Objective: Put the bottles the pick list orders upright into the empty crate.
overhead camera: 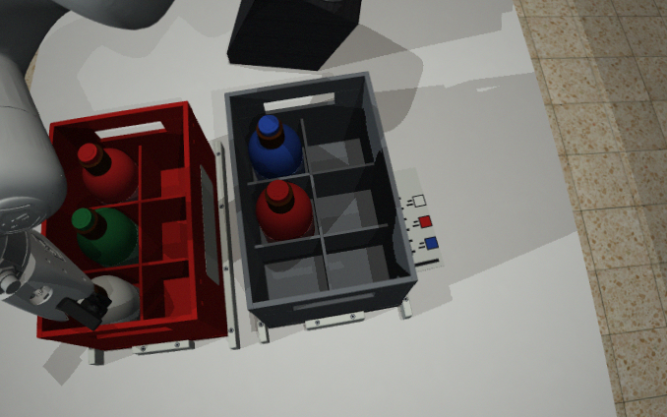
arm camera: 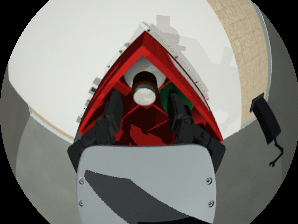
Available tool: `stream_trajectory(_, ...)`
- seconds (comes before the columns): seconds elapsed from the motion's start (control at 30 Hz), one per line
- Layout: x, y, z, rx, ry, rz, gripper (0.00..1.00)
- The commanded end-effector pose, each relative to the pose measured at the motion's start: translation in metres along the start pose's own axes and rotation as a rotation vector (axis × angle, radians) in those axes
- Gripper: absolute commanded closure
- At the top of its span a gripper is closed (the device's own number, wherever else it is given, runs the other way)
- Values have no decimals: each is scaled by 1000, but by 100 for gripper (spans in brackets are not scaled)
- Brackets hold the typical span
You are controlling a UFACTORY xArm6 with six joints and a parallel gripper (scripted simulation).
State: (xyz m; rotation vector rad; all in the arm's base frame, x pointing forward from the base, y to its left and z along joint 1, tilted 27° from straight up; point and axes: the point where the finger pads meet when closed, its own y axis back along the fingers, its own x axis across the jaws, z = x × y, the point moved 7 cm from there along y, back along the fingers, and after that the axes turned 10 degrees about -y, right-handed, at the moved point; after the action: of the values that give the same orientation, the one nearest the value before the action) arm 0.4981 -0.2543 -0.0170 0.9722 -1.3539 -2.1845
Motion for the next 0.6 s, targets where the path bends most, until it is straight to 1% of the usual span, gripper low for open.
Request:
stream_trajectory(0.0,0,-3,-1,4,1,-1,35)
stream_trajectory(0.3,0,-15,-1,4,1,-1,35)
stream_trajectory(0.57,0,-21,-1,4,1,-1,35)
